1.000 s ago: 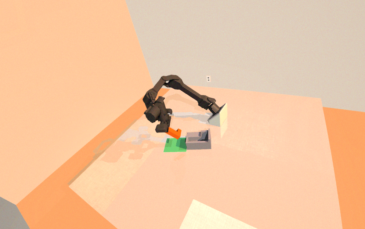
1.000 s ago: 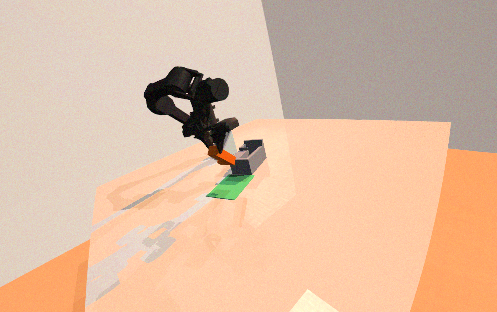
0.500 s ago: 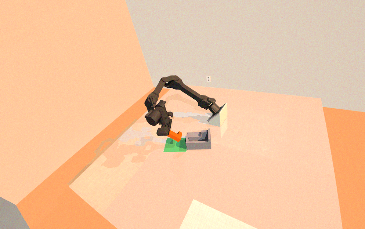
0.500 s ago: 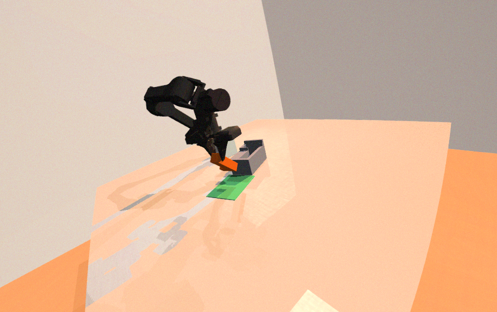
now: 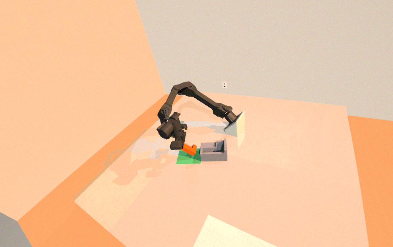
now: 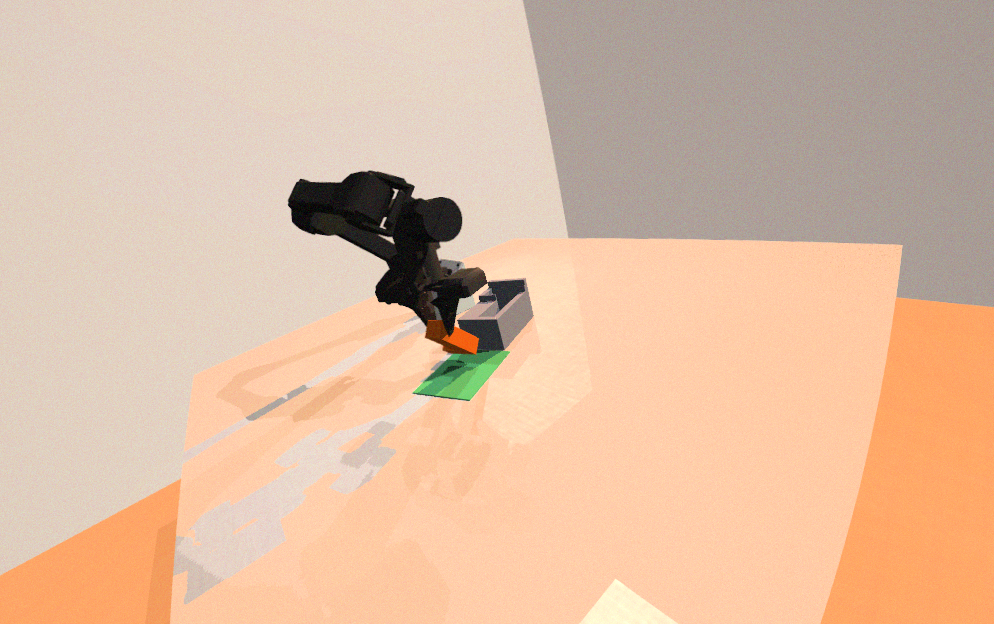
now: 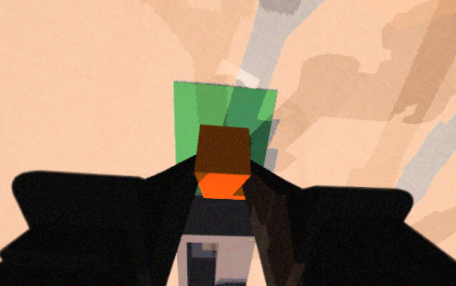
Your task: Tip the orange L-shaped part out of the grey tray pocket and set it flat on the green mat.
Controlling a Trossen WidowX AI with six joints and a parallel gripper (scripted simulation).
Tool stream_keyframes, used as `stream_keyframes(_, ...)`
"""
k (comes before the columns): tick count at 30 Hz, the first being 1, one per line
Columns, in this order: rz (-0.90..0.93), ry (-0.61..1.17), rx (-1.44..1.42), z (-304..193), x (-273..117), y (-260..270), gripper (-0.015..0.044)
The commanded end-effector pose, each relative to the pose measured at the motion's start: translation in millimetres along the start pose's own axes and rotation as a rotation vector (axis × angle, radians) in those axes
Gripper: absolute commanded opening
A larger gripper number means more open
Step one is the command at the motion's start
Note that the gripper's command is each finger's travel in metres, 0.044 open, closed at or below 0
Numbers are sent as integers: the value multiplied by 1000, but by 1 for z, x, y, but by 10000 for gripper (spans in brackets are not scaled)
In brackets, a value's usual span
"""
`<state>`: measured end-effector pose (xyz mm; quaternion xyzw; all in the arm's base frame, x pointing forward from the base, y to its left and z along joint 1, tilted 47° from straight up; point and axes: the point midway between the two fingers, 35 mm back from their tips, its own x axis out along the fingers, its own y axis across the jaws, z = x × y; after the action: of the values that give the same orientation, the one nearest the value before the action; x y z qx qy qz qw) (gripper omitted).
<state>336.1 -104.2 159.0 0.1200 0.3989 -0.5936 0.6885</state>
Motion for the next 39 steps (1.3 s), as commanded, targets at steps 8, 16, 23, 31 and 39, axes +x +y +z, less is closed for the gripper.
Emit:
stream_keyframes(8, -5, -2, -5, -1, 17, -2, 0)
stream_keyframes(16, -5, -2, -5, -1, 17, -2, 0)
stream_keyframes(23, -5, -2, -5, -1, 17, -2, 0)
stream_keyframes(31, -4, 0, -2, -1, 17, -1, 157)
stream_keyframes(39, 13, -2, 15, 0, -17, 2, 368)
